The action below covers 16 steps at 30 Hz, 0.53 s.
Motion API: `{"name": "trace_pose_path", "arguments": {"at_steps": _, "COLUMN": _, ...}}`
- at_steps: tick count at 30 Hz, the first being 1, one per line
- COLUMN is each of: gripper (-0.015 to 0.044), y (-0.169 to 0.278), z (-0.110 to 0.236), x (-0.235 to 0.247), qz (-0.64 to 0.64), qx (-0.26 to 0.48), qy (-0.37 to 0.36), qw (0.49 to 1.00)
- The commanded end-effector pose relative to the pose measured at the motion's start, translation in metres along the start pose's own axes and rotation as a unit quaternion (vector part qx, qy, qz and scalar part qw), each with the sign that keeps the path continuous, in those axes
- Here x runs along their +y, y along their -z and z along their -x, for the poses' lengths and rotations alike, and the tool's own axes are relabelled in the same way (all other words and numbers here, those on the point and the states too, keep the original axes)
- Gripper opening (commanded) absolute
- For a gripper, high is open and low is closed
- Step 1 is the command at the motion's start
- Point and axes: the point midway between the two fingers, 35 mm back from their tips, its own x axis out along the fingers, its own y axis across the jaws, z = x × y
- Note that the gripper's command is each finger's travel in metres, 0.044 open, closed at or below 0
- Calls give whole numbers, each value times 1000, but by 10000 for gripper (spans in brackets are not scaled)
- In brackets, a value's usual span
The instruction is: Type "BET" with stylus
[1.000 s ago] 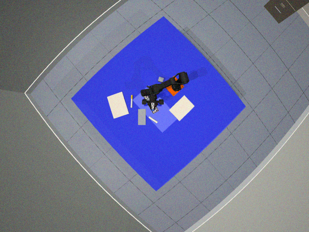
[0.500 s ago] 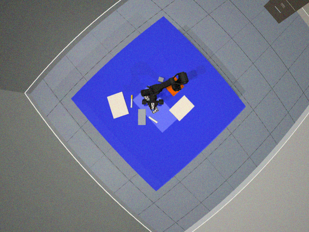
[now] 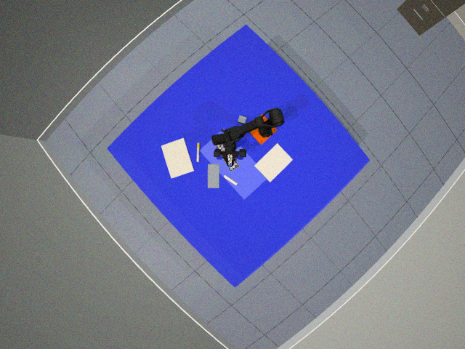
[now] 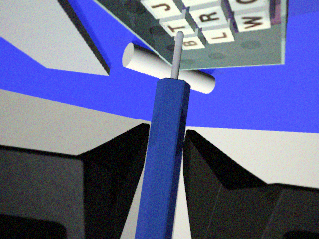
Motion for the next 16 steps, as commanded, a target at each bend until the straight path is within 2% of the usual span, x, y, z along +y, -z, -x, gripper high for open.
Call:
{"name": "trace_pose_path", "arguments": {"at_steps": 1, "gripper": 81, "y": 15, "z": 8, "x": 2, "qz": 4, "qx": 1, "qy": -3, "qw": 1000}}
{"name": "trace_pose_path", "arguments": {"at_steps": 5, "gripper": 81, "y": 27, "z": 16, "x": 1, "qz": 4, "qx": 1, "qy": -3, "qw": 1000}}
{"name": "trace_pose_path", "arguments": {"at_steps": 16, "gripper": 81, "y": 25, "z": 14, "x": 1, "qz": 5, "qx": 2, "qy": -3, "qw": 1000}}
